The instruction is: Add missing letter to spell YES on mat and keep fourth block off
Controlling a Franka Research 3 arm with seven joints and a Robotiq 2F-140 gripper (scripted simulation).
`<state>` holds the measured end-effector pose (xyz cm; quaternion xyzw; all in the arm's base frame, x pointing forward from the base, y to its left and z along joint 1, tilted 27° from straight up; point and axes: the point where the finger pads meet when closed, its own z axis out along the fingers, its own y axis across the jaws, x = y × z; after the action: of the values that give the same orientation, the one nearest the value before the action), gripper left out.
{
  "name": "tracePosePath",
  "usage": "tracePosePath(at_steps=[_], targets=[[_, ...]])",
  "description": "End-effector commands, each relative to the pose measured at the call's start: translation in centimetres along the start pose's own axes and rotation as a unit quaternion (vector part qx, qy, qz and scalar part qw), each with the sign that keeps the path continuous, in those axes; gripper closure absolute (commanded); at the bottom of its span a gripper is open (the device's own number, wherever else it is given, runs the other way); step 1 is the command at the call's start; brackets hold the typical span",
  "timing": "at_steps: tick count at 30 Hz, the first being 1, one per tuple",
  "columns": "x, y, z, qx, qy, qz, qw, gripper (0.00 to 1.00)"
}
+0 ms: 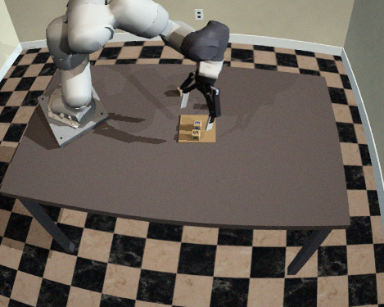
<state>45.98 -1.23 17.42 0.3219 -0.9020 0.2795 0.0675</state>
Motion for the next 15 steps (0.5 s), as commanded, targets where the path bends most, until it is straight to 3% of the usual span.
tracePosePath(at_steps=[1, 4, 6, 15], targets=[[-3.0, 4.7, -2.4, 0.006, -0.043, 0.017, 0.999, 0.0], [-4.8, 8.9, -4.2, 0.007, -0.076, 0.022, 0.997, 0.0], [-4.8, 8.9, -4.2, 0.007, -0.076, 0.022, 0.997, 0.0], [-6.6, 16.9, -7.3, 0.001, -0.133, 0.031, 0.991, 0.0]])
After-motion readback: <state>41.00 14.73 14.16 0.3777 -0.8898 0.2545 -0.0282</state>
